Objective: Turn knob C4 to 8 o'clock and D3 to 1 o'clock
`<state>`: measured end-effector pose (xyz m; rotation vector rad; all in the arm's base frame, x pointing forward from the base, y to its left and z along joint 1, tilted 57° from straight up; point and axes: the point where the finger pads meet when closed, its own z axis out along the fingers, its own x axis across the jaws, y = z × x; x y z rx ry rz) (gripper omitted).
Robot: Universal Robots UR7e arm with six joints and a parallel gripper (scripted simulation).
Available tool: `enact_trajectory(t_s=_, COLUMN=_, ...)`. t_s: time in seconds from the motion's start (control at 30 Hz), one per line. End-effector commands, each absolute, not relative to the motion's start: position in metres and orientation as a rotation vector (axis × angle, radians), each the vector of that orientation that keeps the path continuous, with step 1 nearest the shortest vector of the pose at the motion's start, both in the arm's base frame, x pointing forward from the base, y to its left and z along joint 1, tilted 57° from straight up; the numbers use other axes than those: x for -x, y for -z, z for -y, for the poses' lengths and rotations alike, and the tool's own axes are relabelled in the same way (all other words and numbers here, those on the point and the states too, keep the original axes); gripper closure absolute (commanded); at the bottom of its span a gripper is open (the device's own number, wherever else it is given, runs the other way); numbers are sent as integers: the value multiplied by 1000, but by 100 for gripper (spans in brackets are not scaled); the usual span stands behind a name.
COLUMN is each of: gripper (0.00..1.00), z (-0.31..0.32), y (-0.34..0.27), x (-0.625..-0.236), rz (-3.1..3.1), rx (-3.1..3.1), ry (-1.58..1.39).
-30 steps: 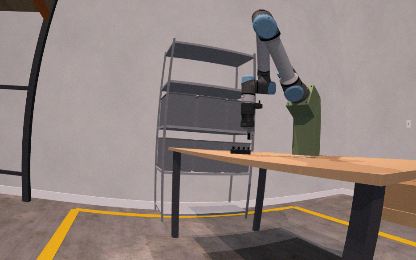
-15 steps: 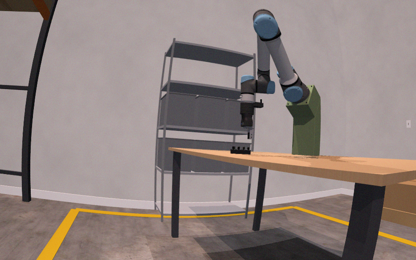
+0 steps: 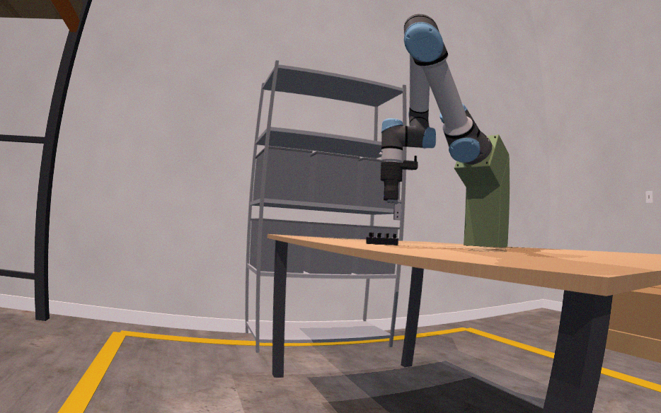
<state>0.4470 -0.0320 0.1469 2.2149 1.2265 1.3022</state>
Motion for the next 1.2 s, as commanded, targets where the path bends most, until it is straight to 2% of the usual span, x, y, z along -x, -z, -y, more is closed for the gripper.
enact_trajectory(t_s=0.0, gripper=54, z=34, y=-151, x=-448, rz=-1087, rx=-2328, ry=-1343)
enact_trajectory(t_s=1.17, gripper=54, z=35, y=-154, x=-448, rz=-947, rx=-2439, ry=-1391)
